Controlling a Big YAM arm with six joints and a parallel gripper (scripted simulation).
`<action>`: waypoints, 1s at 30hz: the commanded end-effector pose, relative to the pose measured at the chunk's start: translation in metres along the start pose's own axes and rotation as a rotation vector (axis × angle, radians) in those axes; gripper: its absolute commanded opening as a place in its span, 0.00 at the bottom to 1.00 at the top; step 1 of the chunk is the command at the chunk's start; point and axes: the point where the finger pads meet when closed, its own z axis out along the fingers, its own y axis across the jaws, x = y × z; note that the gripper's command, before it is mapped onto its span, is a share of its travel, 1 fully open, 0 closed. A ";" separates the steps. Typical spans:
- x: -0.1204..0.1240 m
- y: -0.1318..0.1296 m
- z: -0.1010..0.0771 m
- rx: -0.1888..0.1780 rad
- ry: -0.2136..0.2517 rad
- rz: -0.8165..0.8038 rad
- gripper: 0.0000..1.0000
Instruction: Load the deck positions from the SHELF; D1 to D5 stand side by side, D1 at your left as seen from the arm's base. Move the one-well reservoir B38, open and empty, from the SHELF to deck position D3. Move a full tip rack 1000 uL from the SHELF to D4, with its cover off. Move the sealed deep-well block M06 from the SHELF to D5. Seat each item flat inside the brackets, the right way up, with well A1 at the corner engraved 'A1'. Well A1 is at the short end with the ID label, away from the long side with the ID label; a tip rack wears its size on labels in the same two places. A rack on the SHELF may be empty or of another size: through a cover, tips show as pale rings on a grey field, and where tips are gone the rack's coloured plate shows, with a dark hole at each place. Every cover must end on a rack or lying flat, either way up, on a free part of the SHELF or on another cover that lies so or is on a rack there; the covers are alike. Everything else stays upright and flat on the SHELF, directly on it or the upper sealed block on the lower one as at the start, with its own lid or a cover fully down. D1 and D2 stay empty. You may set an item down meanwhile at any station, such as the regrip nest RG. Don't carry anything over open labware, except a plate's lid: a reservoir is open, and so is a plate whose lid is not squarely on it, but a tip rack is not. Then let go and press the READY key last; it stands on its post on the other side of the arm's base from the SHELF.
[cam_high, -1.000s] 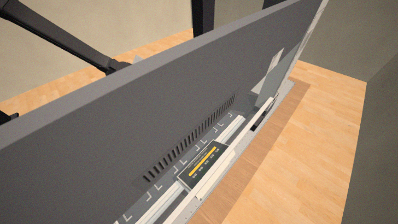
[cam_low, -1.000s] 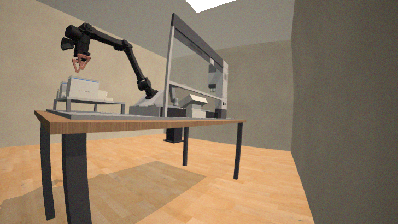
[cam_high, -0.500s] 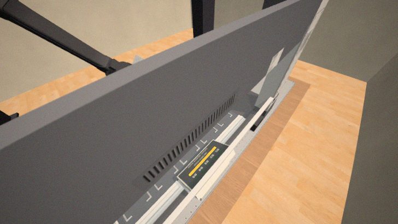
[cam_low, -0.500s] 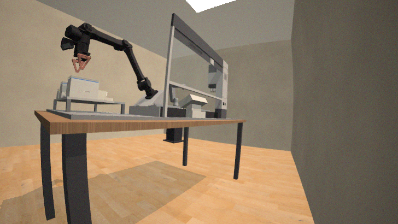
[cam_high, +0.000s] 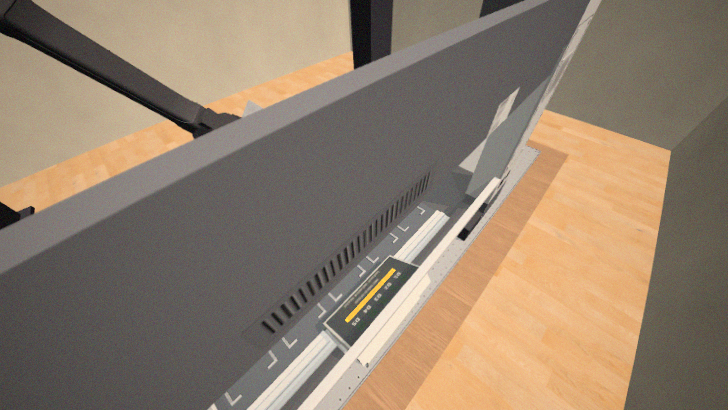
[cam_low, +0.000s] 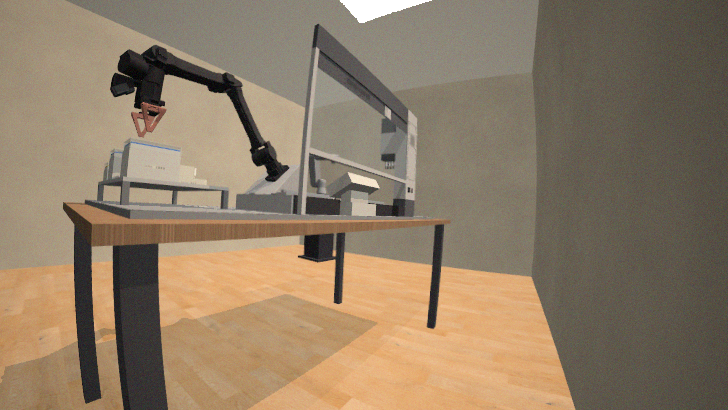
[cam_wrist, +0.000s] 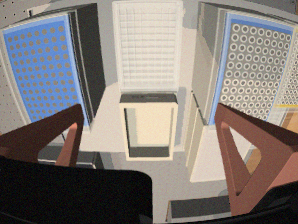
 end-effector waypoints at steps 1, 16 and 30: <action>-0.014 -0.001 -0.023 -0.023 -0.054 0.012 1.00; -0.014 -0.001 -0.023 -0.023 -0.054 0.012 1.00; -0.022 0.020 -0.021 -0.037 -0.067 0.020 1.00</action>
